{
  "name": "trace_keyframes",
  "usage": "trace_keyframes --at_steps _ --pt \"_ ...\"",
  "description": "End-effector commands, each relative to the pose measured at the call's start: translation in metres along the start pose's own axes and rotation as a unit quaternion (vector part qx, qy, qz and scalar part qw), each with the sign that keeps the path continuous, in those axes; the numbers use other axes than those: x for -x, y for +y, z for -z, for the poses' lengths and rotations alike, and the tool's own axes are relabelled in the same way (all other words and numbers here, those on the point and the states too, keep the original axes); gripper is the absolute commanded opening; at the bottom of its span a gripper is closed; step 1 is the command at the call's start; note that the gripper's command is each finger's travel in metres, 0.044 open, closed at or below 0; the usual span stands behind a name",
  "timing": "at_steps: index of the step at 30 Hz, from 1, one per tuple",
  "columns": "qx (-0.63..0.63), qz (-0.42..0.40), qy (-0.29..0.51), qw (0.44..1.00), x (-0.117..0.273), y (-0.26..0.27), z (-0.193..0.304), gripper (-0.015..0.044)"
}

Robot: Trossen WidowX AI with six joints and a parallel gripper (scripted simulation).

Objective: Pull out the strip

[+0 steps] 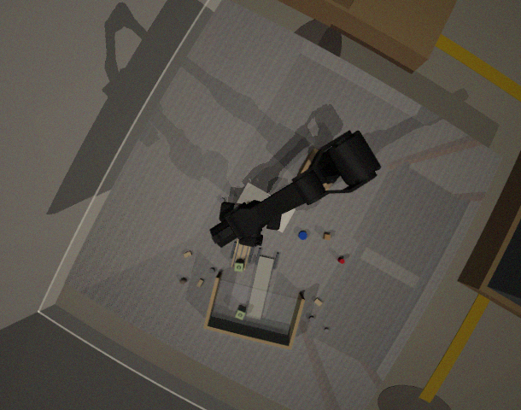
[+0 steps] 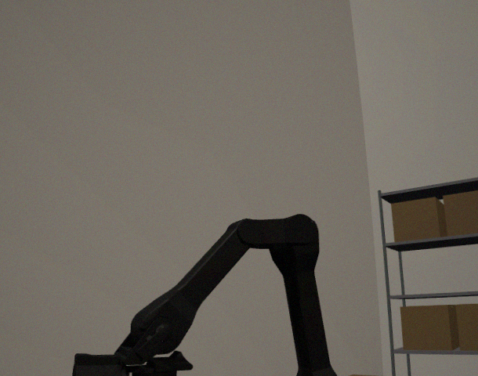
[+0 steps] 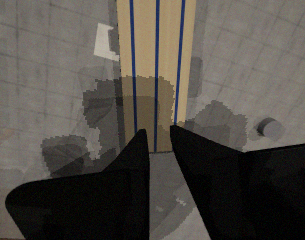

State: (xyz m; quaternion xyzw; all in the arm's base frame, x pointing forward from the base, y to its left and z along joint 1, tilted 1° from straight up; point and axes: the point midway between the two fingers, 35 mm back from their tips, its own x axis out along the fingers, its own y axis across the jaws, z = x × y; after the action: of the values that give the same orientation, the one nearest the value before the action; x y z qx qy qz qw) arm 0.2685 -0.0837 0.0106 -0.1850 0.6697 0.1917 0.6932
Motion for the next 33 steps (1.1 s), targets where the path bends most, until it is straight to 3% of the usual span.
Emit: trace_keyframes --at_steps 1,11,33 --pt "0.034 0.001 0.001 0.999 0.002 -0.001 -0.015 0.0184" --pt "0.034 0.001 -0.001 0.999 0.007 -0.002 -0.049 0.044" --pt "0.034 0.001 -0.004 0.999 0.017 -0.006 -0.118 0.044"
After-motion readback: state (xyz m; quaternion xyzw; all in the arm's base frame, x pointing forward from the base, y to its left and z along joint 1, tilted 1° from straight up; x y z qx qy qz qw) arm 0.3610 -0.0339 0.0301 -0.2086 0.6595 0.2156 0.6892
